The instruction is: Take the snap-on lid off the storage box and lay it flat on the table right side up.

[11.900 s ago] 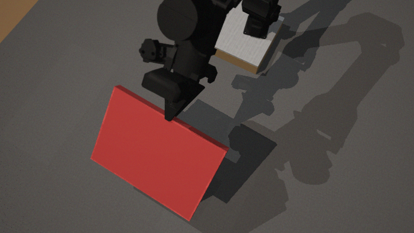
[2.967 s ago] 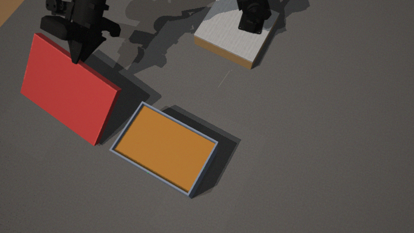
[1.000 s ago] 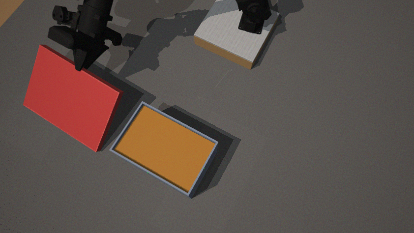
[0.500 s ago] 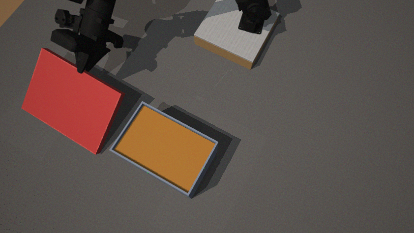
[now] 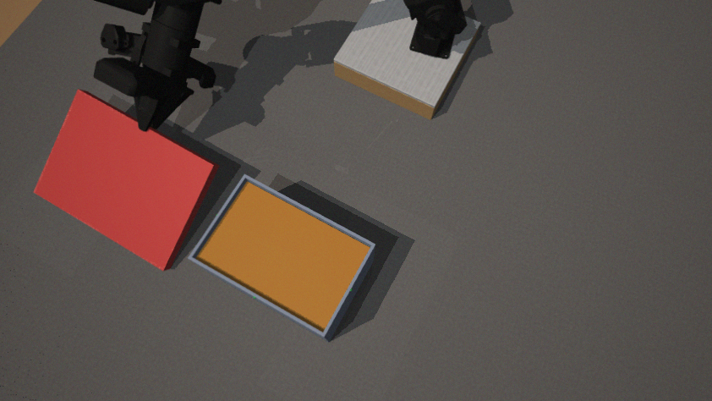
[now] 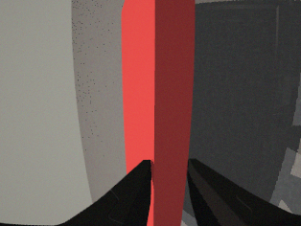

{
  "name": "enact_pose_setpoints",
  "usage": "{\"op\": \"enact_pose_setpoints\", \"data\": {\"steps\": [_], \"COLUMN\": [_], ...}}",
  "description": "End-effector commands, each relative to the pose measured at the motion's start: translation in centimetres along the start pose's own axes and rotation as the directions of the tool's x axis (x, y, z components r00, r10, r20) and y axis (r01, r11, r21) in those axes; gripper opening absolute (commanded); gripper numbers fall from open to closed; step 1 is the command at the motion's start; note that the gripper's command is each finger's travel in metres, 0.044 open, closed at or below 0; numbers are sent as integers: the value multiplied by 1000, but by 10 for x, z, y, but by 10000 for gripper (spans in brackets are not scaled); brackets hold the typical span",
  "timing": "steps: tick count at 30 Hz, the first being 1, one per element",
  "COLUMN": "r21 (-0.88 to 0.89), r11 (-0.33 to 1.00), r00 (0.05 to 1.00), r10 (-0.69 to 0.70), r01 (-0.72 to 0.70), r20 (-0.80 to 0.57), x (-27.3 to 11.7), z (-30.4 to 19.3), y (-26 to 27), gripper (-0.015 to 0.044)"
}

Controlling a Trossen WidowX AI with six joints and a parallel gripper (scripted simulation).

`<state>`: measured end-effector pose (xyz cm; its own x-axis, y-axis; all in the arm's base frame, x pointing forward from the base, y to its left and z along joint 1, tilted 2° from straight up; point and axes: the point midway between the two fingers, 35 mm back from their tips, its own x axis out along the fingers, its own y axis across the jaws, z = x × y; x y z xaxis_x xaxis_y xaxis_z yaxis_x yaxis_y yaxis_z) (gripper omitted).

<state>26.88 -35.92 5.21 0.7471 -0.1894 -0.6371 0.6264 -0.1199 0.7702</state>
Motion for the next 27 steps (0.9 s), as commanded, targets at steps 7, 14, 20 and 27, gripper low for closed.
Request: {"op": "enact_pose_setpoints", "data": {"steps": [7,14,20,27], "r21": [10,10,10,10], "r11": [1000,1000,1000,1000], "r00": [1000,1000,1000,1000], "r10": [-21,-21,-21,-22], "r01": [22,21,21,22], "r20": [-10,-10,-10,-10], "x": [10,7,7,3], "z": [-4,0,0,-1], "y": [-17,-9,-9,-12], "gripper": [0,79,236,354]}}
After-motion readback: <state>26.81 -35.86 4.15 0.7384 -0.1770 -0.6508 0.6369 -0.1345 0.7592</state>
